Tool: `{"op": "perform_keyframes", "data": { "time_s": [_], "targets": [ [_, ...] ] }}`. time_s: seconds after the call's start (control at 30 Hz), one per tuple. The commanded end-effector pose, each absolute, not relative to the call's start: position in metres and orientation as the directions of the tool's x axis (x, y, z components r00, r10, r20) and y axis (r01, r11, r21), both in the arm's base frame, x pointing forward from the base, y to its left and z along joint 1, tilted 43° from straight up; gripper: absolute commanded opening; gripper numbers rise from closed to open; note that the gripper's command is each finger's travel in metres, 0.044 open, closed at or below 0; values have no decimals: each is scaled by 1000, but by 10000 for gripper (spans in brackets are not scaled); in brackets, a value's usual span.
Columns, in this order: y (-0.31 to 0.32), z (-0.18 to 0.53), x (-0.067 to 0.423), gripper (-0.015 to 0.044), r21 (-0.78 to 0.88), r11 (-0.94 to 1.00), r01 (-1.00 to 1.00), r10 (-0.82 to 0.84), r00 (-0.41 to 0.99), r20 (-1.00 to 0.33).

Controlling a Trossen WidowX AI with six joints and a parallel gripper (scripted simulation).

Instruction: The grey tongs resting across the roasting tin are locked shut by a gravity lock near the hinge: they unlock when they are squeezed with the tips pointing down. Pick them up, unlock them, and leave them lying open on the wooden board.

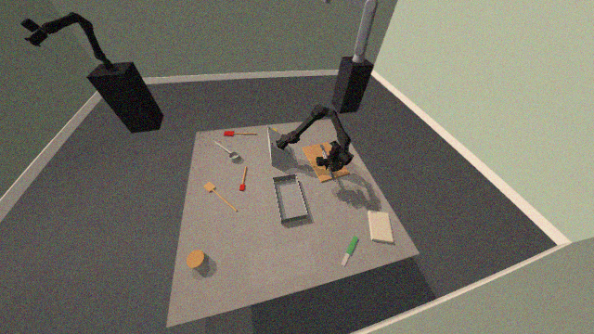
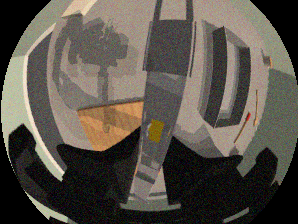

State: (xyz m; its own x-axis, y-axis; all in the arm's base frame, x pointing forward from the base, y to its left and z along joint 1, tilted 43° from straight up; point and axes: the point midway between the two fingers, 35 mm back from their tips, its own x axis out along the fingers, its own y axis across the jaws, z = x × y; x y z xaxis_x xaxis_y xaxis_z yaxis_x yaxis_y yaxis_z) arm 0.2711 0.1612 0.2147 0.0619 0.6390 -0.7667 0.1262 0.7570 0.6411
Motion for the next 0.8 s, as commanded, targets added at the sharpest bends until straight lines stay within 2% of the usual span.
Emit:
{"op": "perform_keyframes", "data": {
  "time_s": [0.0, 0.77],
  "targets": [
    [173, 222, 258, -150, 634, 772, 47, 631, 66, -773],
    [225, 271, 161, -150, 580, 714, -393, 656, 84, -750]
  ]
}}
